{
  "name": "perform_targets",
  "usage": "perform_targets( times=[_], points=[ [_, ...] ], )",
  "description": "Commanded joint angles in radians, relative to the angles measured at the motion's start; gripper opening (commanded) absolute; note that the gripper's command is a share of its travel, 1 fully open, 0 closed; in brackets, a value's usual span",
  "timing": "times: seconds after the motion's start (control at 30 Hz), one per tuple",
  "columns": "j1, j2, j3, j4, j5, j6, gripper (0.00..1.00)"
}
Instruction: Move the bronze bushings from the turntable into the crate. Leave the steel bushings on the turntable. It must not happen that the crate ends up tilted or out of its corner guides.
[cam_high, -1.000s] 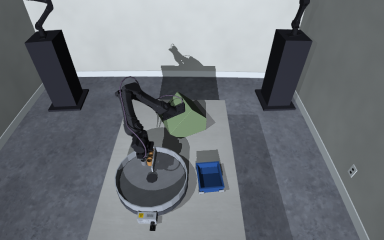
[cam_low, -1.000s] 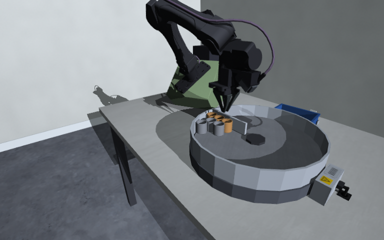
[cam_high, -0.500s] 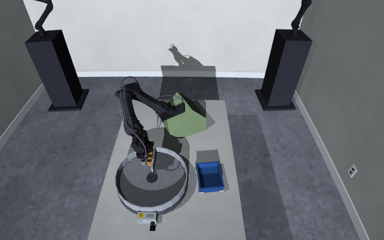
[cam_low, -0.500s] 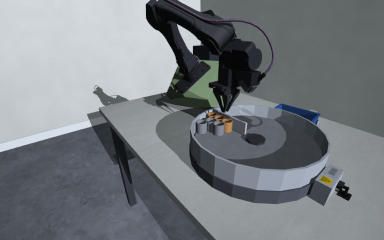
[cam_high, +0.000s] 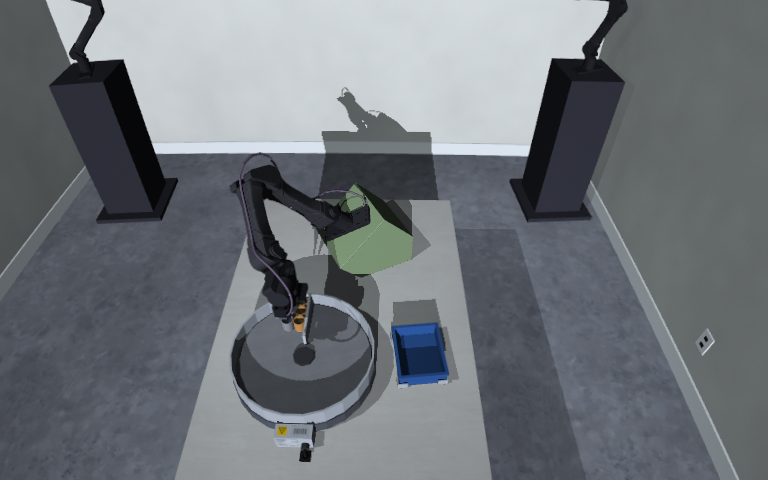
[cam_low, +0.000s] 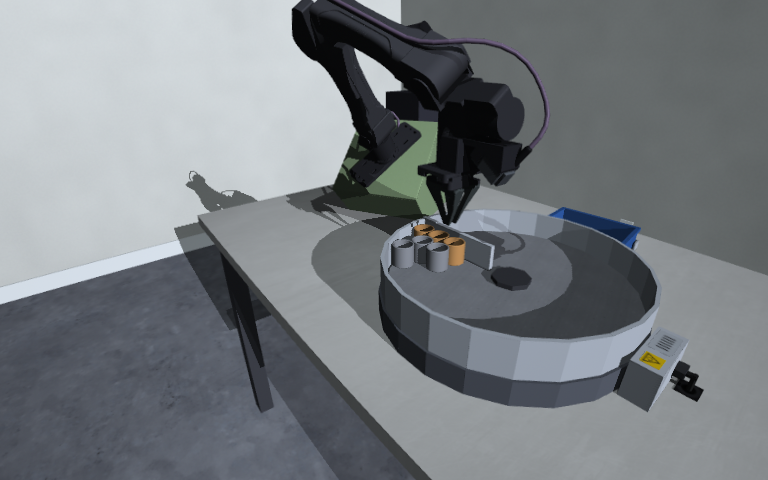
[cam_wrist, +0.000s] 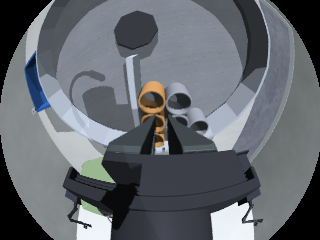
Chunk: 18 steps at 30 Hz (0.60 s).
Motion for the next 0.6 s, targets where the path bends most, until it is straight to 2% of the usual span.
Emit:
perform_targets(
  times=[0.0, 0.57],
  points=[
    [0.027, -0.001, 0.035, 0.02, 0.003, 0.0, 0.15],
    [0.026, -0.01, 0.036, 0.019, 0.001, -0.005, 0.15]
  ],
)
